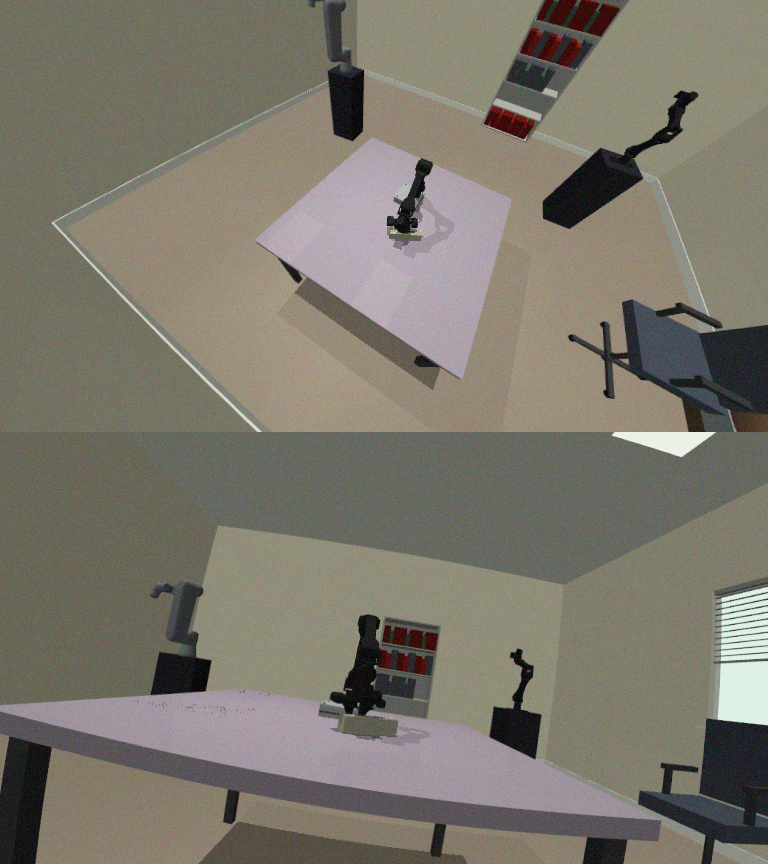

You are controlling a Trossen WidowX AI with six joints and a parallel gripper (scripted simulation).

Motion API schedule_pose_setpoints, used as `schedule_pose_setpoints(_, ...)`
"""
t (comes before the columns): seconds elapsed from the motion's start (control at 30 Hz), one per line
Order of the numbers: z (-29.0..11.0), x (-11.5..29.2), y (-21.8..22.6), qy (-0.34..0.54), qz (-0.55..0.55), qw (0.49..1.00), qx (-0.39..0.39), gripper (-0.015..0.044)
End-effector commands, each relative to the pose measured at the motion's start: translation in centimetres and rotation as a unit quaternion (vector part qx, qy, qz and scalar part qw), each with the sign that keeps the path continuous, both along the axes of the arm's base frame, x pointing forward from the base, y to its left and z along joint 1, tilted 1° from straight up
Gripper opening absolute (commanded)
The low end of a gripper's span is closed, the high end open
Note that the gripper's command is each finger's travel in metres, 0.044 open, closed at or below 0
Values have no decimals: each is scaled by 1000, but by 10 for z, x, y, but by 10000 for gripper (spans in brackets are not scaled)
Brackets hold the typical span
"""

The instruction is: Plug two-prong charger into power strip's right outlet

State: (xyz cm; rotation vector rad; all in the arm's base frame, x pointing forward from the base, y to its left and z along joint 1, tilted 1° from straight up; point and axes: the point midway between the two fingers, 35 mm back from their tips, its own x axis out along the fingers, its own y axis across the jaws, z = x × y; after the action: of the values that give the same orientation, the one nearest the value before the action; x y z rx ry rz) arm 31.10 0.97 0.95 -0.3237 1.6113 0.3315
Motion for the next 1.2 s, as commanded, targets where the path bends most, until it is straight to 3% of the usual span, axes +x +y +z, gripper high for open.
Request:
schedule_pose_setpoints(0.0,0,6,2,-13,1,1000,5,0)
schedule_pose_setpoints(0.47,0,0,0,-1,0,1000,0,0)
schedule_pose_setpoints(1.0,0,0,0,-1,0,1000,0,420)
schedule_pose_setpoints(1.17,0,-1,0,-2,0,1000,0,440)
